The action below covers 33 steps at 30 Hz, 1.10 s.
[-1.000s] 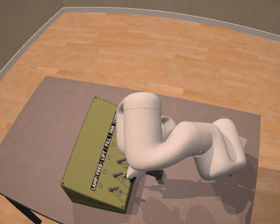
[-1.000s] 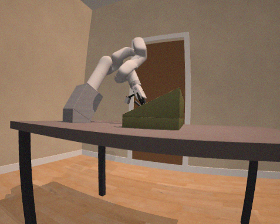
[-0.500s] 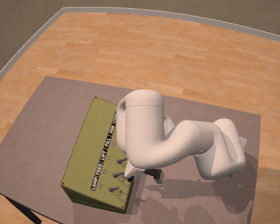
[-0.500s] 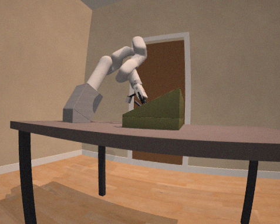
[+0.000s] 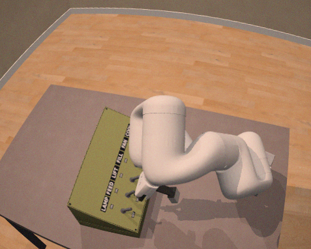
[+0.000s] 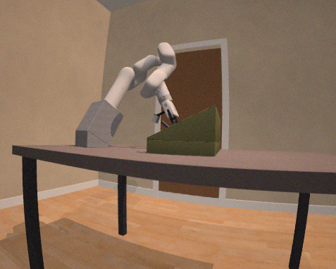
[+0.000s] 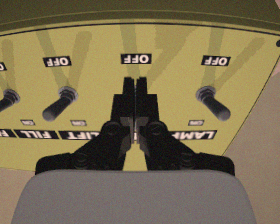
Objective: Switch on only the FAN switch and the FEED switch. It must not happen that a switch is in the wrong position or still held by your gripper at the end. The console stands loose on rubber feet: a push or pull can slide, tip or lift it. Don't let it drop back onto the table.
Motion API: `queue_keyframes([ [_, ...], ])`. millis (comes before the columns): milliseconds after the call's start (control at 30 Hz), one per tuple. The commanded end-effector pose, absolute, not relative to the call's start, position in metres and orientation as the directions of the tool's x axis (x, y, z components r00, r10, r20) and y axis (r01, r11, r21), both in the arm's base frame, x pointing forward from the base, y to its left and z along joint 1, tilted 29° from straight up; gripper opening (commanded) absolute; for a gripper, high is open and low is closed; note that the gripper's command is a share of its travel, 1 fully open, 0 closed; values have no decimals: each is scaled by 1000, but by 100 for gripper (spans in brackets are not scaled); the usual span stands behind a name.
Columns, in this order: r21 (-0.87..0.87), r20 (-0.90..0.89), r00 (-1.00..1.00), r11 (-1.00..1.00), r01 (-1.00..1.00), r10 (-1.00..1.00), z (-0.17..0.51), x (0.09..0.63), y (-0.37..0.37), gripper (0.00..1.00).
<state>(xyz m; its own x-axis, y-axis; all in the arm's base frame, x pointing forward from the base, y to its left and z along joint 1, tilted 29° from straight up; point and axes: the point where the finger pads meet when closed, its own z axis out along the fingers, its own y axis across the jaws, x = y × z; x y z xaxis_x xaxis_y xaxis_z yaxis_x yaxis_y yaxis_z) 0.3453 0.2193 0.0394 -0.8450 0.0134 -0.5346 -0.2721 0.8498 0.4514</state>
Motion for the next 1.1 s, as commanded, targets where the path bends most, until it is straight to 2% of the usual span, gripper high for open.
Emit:
queue_keyframes([
  [0, 452, -537, -844, 850, -272, 16, 42, 349, 219, 0],
  [1067, 452, -537, -844, 850, -272, 16, 48, 359, 219, 0],
])
